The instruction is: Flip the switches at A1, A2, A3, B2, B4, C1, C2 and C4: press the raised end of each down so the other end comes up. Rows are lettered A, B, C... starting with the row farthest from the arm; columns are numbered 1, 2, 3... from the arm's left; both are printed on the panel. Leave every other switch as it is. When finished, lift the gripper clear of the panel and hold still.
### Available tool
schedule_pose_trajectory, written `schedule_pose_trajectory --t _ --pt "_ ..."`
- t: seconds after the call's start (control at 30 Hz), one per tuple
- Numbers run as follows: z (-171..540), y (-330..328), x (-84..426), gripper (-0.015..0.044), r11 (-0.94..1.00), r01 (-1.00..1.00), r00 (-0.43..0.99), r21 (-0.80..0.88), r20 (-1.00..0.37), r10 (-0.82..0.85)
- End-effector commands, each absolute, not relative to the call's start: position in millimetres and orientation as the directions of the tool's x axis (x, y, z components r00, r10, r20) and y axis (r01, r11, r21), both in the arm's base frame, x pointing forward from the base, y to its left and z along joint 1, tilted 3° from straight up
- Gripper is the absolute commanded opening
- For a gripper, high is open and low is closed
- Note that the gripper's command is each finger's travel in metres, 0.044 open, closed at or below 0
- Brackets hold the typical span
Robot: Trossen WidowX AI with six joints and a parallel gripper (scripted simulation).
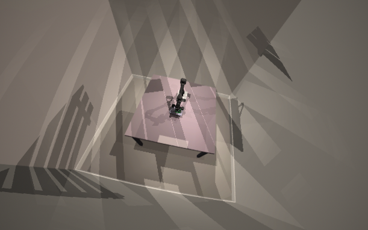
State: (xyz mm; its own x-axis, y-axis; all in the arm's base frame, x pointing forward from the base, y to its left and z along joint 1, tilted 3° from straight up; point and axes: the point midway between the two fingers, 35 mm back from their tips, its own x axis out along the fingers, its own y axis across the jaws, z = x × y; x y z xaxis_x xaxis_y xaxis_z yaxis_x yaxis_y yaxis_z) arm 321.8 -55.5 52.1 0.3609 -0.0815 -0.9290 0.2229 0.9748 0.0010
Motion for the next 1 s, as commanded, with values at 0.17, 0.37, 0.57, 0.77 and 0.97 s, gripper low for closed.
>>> schedule_pose_trajectory --t 0.17,0.37,0.57,0.77,0.97 --pt "50.6 -55.3 323.0 0.0 0.976 0.216 0.364 0.002 -0.928 -0.079" --pt "73.6 -54.4 317.1 0.0 0.975 0.223 0.355 0.003 -0.931 -0.078" --pt "111.8 -50.8 301.9 0.0 0.976 0.216 0.34 0.002 -0.938 -0.073" --pt "108.1 -36.5 294.9 0.0 0.976 0.216 0.339 0.003 -0.938 -0.072" --pt "104.2 -23.1 287.3 0.0 0.976 0.216 0.339 0.004 -0.938 -0.071"
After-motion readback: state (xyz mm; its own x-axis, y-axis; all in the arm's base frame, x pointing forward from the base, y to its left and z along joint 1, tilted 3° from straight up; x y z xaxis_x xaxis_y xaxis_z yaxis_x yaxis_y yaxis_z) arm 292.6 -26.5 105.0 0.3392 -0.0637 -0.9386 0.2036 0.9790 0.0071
